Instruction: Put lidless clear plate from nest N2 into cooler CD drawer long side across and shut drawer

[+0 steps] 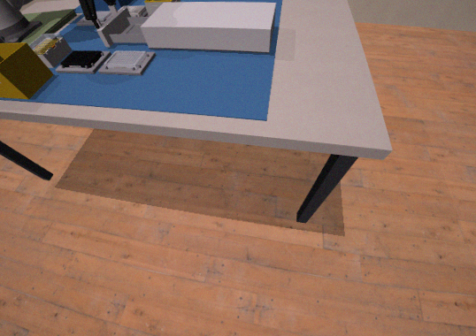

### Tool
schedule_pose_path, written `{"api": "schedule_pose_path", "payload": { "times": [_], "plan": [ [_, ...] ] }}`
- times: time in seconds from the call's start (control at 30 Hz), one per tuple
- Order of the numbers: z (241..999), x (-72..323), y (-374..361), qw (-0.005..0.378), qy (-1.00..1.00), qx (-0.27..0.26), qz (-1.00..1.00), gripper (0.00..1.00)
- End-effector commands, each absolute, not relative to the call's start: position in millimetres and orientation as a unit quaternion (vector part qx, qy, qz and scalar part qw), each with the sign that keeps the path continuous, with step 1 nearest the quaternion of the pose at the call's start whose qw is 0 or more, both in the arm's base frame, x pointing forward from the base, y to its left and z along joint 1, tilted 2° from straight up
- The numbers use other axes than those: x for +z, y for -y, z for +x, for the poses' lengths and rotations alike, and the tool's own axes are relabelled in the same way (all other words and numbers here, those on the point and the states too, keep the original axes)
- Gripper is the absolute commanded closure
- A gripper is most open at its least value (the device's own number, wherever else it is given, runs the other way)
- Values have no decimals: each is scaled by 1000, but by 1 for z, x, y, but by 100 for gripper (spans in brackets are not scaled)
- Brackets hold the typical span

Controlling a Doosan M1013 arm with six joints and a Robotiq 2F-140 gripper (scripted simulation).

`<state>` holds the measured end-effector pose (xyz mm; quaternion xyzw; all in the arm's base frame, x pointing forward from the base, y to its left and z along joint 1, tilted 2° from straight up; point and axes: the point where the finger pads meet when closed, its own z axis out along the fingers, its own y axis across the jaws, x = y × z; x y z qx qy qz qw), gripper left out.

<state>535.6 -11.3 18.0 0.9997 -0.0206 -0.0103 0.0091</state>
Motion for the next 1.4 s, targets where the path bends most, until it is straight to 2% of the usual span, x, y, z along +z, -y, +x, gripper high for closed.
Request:
{"api": "schedule_pose_path", "payload": {
  "times": [0.0,0.27,0.3,0.87,1.37],
  "plan": [
    [535,18,11,9,21,-10,1000,100],
    [535,18,11,9,21,-10,1000,100],
    [535,18,11,9,21,-10,1000,13],
    [535,18,11,9,21,-10,1000,13],
    [536,35,11,9,21,-10,1000,13]
  ]
}}
